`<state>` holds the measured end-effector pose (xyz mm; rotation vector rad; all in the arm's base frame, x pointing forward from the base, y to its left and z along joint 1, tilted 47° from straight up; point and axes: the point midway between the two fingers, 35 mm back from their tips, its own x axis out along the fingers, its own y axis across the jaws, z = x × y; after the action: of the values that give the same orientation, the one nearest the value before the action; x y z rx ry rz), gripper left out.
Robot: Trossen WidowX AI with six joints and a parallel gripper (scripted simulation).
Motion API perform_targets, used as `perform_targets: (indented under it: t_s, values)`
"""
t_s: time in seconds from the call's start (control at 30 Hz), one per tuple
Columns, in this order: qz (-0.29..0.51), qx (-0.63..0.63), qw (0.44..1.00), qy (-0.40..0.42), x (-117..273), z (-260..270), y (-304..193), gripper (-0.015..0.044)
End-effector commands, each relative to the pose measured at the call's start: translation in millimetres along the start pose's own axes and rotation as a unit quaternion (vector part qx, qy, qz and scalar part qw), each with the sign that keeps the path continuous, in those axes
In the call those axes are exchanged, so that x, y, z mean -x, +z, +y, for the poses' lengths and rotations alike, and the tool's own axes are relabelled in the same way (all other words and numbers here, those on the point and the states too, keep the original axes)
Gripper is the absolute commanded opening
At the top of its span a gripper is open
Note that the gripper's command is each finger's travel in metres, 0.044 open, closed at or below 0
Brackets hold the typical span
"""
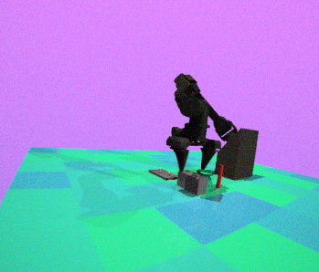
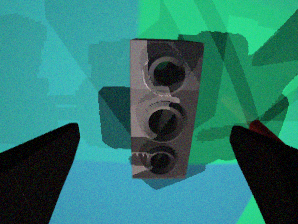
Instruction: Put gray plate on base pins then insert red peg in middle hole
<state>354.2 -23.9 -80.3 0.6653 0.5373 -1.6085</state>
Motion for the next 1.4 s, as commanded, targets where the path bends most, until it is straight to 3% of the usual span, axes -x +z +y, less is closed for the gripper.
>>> perform_targets:
  t_s: [0.0, 0.97, 1.3, 1.37]
  values:
    - [-0.004, 0.005, 1.0, -0.004, -9.4, -3.4, 0.4, 0.044]
    - [-0.006, 0.005, 1.0, -0.004, -53.1, -4.7, 1.0, 0.044]
    - [-0.006, 0.005, 1.0, -0.004, -53.1, -4.7, 1.0, 0.0177]
    - [-0.006, 0.005, 1.0, -0.004, -53.1, -4.7, 1.0, 0.0164]
